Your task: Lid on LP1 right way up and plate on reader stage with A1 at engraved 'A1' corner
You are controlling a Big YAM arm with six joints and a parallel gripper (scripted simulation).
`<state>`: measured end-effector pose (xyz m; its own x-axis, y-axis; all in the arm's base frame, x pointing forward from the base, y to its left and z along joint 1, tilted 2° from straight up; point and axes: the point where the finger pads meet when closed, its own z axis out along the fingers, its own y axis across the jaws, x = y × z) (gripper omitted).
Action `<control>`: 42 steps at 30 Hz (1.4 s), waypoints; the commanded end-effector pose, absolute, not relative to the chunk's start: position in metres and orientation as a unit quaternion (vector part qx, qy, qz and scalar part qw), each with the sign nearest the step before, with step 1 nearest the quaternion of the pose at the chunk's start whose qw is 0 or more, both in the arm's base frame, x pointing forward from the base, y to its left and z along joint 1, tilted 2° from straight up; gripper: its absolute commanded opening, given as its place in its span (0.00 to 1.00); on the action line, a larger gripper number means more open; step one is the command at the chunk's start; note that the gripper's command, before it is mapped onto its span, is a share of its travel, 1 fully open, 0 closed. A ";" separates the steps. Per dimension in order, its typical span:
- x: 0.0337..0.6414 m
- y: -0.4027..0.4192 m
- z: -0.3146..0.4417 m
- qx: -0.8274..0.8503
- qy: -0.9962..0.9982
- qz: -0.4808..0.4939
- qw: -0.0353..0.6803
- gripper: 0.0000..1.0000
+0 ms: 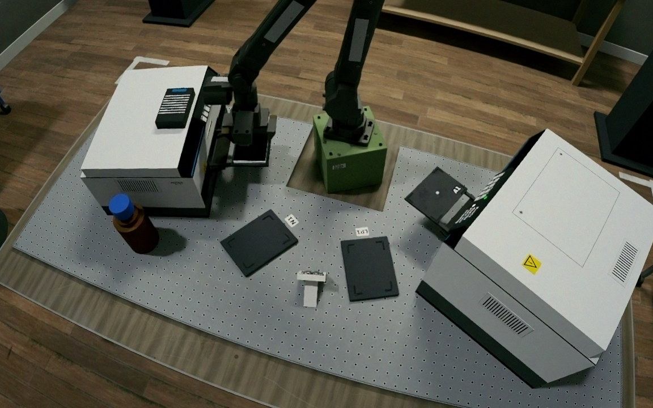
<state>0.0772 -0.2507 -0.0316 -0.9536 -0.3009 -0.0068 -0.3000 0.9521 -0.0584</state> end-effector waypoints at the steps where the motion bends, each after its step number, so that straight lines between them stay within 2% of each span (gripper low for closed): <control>1: 0.085 -0.270 -0.016 -0.157 0.986 -0.051 0.012 1.00; 14: 0.080 -0.253 -0.027 -0.157 0.987 -0.043 0.011 1.00; 42: 0.088 -0.277 -0.014 -0.158 0.985 -0.066 0.014 1.00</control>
